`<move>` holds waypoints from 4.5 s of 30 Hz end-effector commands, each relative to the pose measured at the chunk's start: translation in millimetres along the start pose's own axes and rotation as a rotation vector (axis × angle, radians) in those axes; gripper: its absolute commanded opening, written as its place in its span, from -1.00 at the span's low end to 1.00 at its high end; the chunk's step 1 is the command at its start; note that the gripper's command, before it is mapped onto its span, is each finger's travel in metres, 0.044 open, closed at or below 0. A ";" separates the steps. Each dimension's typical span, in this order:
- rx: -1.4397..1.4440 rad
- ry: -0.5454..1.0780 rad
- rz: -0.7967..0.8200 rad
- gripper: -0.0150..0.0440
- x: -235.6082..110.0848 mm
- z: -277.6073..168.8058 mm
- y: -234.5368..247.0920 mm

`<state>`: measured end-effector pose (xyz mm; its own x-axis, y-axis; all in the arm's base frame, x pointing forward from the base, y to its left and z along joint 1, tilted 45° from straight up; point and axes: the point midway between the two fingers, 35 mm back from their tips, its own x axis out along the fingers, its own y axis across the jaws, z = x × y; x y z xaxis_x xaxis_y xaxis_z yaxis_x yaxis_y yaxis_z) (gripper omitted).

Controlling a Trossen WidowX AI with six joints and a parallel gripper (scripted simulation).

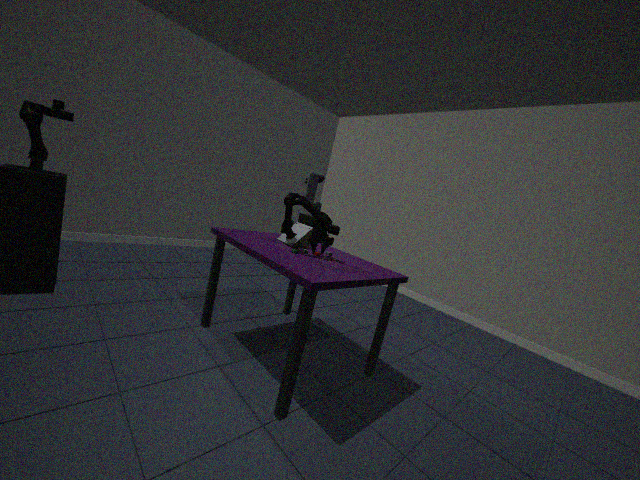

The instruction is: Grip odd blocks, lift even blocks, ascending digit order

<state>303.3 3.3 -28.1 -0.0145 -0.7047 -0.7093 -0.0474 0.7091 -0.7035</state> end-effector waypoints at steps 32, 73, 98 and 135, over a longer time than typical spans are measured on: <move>-0.005 -0.001 0.004 -0.08 -117.7 -0.6 -11.1; -0.004 0.001 -0.009 0.86 -22.8 -51.2 -164.9; -0.005 0.001 -0.011 0.06 -0.2 -51.9 -165.6; -0.005 0.001 -0.010 -0.08 -10.4 -51.7 -165.4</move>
<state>258.7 -110.3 93.6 -0.0167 -0.7104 -0.7036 -0.0572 0.7033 -0.7086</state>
